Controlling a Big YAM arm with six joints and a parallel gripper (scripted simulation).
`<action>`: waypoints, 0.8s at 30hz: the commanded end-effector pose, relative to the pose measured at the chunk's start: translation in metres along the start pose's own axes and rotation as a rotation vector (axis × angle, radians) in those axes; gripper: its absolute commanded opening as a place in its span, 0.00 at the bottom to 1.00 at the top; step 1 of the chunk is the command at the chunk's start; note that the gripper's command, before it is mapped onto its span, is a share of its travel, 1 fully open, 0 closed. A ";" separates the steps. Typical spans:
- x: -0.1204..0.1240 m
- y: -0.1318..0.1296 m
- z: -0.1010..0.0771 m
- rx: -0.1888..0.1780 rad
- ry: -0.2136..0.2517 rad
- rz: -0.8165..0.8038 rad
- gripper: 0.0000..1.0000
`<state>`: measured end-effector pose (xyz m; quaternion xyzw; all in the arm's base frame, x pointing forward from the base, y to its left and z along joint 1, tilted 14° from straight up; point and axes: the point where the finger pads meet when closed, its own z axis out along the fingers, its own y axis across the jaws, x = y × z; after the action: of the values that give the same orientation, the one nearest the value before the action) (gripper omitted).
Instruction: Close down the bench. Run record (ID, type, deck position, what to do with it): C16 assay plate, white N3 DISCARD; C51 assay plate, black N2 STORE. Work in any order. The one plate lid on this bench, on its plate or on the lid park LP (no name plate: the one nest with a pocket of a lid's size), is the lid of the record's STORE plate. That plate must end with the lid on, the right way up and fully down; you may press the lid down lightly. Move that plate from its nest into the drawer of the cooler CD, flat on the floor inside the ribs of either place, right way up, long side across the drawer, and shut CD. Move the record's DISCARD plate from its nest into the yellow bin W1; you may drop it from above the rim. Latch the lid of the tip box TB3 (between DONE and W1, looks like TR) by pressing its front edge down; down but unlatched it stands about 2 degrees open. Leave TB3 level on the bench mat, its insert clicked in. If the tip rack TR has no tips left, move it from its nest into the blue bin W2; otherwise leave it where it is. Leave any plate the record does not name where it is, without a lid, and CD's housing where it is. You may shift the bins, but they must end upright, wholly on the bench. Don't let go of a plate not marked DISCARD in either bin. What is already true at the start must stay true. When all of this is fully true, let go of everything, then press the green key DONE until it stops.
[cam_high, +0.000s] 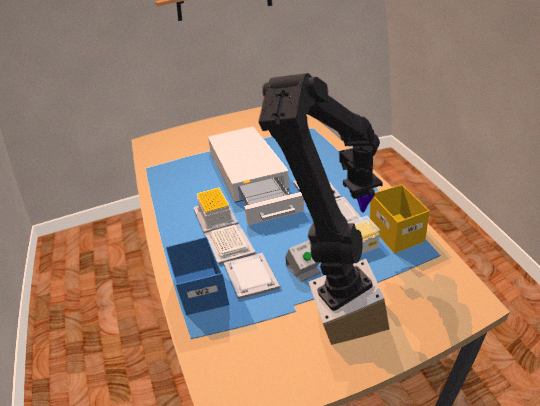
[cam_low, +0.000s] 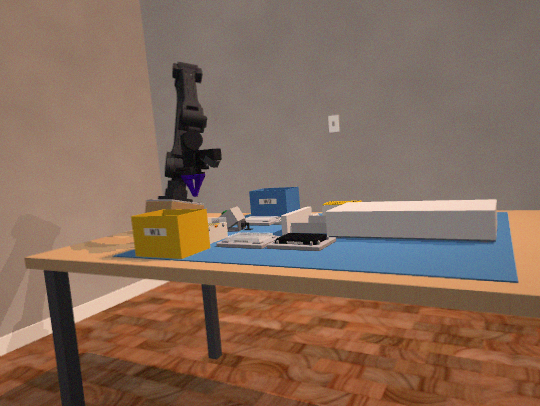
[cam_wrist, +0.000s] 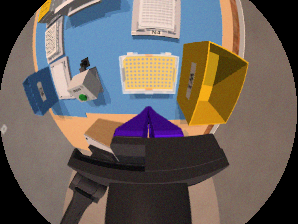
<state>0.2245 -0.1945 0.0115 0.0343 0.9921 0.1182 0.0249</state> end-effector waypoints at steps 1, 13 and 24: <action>-0.013 -0.010 -0.012 0.028 -0.030 -0.008 0.00; -0.057 0.008 -0.011 0.041 -0.042 -0.336 0.30; -0.093 0.037 -0.007 0.042 -0.038 -0.702 0.30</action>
<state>0.2875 -0.1559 0.0153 -0.2450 0.9618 0.1089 0.0546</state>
